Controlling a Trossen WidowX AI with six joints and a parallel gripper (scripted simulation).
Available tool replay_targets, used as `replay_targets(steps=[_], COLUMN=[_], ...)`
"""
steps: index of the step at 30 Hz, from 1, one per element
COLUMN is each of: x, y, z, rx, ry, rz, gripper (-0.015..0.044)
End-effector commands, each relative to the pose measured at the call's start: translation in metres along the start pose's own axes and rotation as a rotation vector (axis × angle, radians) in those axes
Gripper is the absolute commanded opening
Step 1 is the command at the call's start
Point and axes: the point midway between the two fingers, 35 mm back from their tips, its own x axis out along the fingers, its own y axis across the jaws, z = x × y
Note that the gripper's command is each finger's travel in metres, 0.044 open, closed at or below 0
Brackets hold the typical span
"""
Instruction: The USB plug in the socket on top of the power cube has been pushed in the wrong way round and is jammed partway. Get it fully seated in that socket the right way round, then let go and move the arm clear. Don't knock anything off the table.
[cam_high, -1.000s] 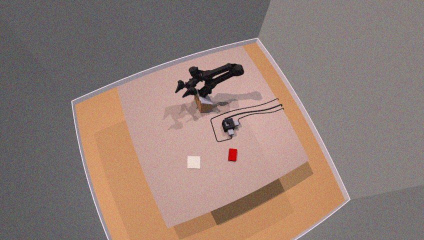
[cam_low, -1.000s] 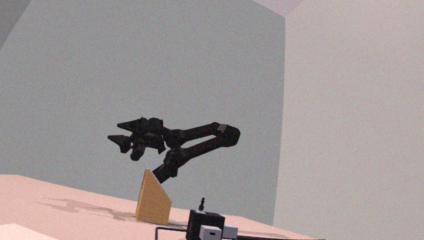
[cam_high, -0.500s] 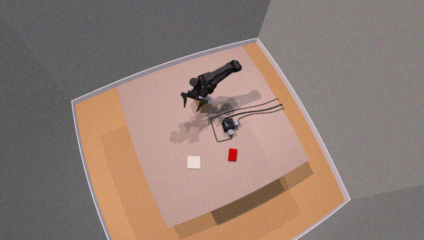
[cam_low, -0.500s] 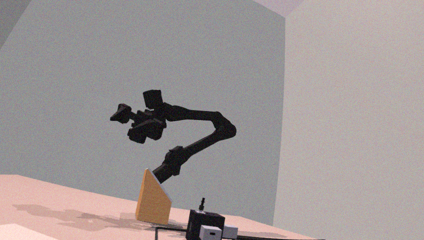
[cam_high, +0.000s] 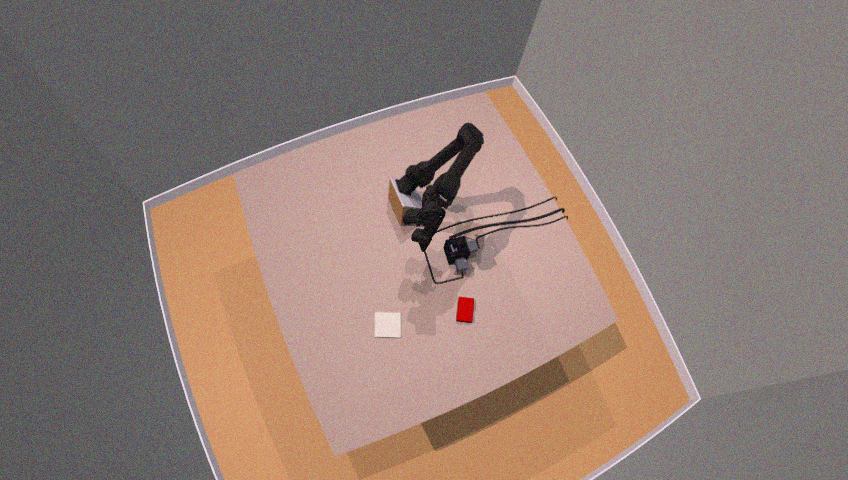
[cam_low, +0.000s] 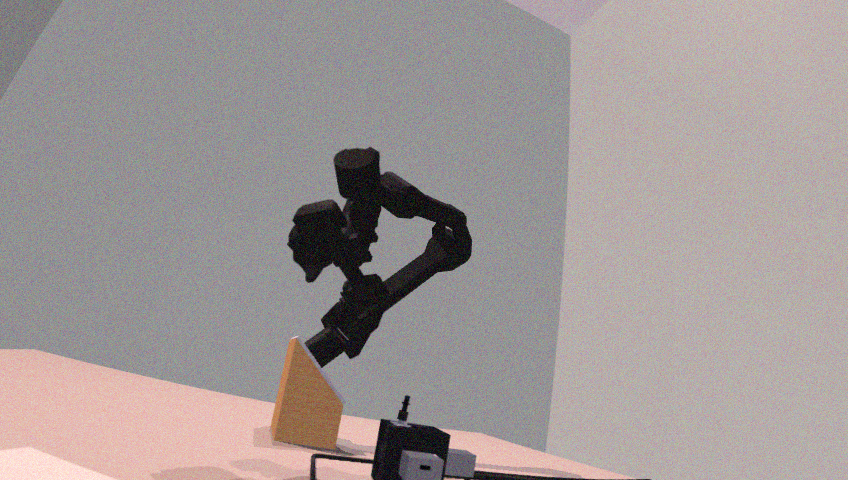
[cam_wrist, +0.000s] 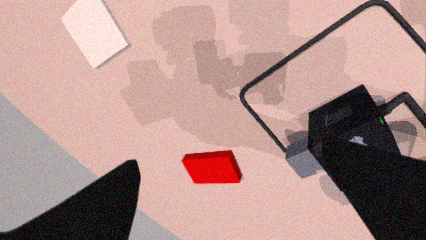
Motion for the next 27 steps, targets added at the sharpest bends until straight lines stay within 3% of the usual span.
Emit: replay_targets(steps=[1,8,27], x=[0.022,0.047,0.051], y=[-0.033,-0.098,-0.102], z=[-0.042,-0.089,-0.087], rx=[-0.294,-0.709,-0.719], ry=[-0.026,-0.029,-0.029], rz=[-0.191,-0.483,-0.490], gripper=[0.0440,0.0440,0.0440])
